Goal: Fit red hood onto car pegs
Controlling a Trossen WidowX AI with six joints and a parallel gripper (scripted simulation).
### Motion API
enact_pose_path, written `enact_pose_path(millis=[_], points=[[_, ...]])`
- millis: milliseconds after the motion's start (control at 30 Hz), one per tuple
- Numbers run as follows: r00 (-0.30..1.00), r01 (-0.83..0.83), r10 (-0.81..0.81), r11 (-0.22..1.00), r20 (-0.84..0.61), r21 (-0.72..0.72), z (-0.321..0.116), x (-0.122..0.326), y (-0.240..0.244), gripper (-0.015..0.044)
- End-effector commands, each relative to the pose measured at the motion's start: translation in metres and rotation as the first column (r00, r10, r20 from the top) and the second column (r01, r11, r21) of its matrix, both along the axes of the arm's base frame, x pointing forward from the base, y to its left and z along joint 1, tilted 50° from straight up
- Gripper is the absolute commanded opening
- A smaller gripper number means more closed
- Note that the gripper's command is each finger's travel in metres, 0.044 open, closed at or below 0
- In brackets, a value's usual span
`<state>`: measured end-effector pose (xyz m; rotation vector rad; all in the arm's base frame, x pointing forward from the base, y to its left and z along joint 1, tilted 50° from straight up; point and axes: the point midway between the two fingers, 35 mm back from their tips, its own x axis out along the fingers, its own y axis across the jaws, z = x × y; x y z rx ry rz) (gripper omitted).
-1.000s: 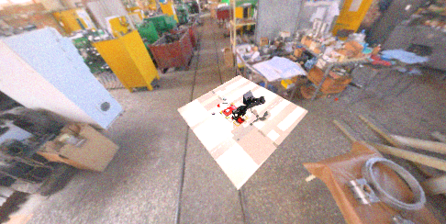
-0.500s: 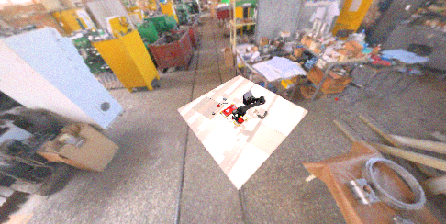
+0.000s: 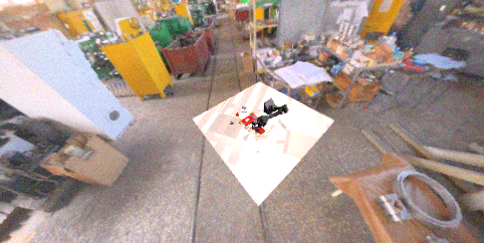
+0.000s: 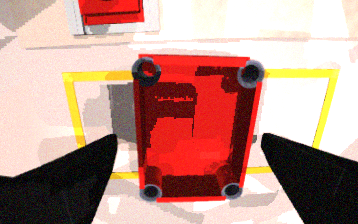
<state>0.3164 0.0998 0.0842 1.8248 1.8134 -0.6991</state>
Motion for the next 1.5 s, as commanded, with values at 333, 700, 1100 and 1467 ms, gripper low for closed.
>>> enact_pose_path(millis=[333,700,1100,1467], points=[[1.0,0.0,0.0,1.0,-0.009,0.004,-0.006,-0.002,0.006,0.044],[1.0,0.0,0.0,1.0,0.0,0.001,-0.004,0.0,0.005,0.0341],[1.0,0.001,-0.001,1.0,0.0,0.0,0.001,0.0,-0.001,0.0124],[1.0,0.001,-0.001,1.0,-0.001,-0.001,0.024,0.0,-0.029,0.0]])
